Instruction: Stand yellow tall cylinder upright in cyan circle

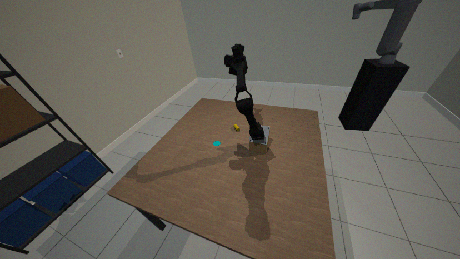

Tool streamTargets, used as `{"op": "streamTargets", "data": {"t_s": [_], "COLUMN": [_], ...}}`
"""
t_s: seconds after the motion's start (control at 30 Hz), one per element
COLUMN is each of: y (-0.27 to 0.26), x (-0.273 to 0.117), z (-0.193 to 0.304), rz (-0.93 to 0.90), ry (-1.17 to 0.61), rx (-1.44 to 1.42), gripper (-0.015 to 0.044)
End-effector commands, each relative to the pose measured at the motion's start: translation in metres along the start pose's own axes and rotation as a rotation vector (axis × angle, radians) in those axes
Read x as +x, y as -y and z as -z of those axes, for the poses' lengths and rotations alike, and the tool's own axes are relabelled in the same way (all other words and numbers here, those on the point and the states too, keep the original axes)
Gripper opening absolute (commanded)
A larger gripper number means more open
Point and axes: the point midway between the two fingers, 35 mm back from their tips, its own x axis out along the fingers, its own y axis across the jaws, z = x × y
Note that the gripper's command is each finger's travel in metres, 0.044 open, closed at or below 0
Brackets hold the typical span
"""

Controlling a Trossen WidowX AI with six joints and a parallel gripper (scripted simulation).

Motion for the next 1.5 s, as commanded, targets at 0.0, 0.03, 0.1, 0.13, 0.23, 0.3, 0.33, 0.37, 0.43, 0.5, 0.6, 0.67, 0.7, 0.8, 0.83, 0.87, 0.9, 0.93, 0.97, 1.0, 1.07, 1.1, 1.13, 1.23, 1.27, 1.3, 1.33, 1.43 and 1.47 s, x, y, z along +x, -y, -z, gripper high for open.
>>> {"op": "streamTargets", "data": {"t_s": [0.0, 0.03, 0.1, 0.13, 0.23, 0.3, 0.33, 0.37, 0.43, 0.5, 0.6, 0.67, 0.7, 0.8, 0.83, 0.87, 0.9, 0.93, 0.97, 1.0, 1.07, 1.1, 1.13, 1.23, 1.27, 1.3, 1.33, 1.43, 1.47], "y": [-0.035, -0.045, -0.065, -0.075, -0.105, -0.125, -0.135, -0.145, -0.164, -0.184, -0.213, -0.231, -0.241, -0.268, -0.276, -0.285, -0.294, -0.302, -0.31, -0.318, -0.334, -0.341, -0.349, -0.37, -0.377, -0.383, -0.39, -0.403, -0.406], "x": [0.019, 0.024, 0.032, 0.035, 0.045, 0.049, 0.051, 0.053, 0.056, 0.057, 0.058, 0.057, 0.056, 0.052, 0.051, 0.049, 0.047, 0.044, 0.042, 0.039, 0.033, 0.03, 0.027, 0.016, 0.012, 0.008, 0.003, -0.006, -0.008], "z": [0.01, 0.012, 0.017, 0.019, 0.026, 0.031, 0.033, 0.036, 0.041, 0.045, 0.052, 0.057, 0.06, 0.067, 0.069, 0.071, 0.074, 0.076, 0.078, 0.08, 0.085, 0.087, 0.089, 0.095, 0.097, 0.099, 0.101, 0.105, 0.106], "rz": [-0.115, -0.146, -0.206, -0.236, -0.323, -0.379, -0.407, -0.434, -0.488, -0.539, -0.613, -0.66, -0.683, -0.747, -0.767, -0.787, -0.806, -0.824, -0.842, -0.858, -0.89, -0.904, -0.918, -0.955, -0.965, -0.975, -0.983, -0.999, -1.001], "ry": [-0.037, -0.05, -0.077, -0.091, -0.14, -0.176, -0.195, -0.215, -0.257, -0.302, -0.374, -0.426, -0.453, -0.539, -0.569, -0.599, -0.631, -0.662, -0.695, -0.728, -0.797, -0.832, -0.868, -0.979, -1.017, -1.056, -1.095, -1.185, -1.202], "rx": [0.083, 0.106, 0.151, 0.173, 0.24, 0.283, 0.304, 0.326, 0.368, 0.409, 0.469, 0.508, 0.527, 0.582, 0.6, 0.618, 0.635, 0.652, 0.669, 0.685, 0.717, 0.732, 0.747, 0.79, 0.803, 0.816, 0.829, 0.855, 0.86], "gripper": [0.0309, 0.0309, 0.0309, 0.0309, 0.0309, 0.0309, 0.0309, 0.0309, 0.0309, 0.0309, 0.0309, 0.0309, 0.0309, 0.0309, 0.0309, 0.0309, 0.0309, 0.0309, 0.0309, 0.0309, 0.0309, 0.0309, 0.0309, 0.0309, 0.0309, 0.0309, 0.0309, 0.0309, 0.0309]}}
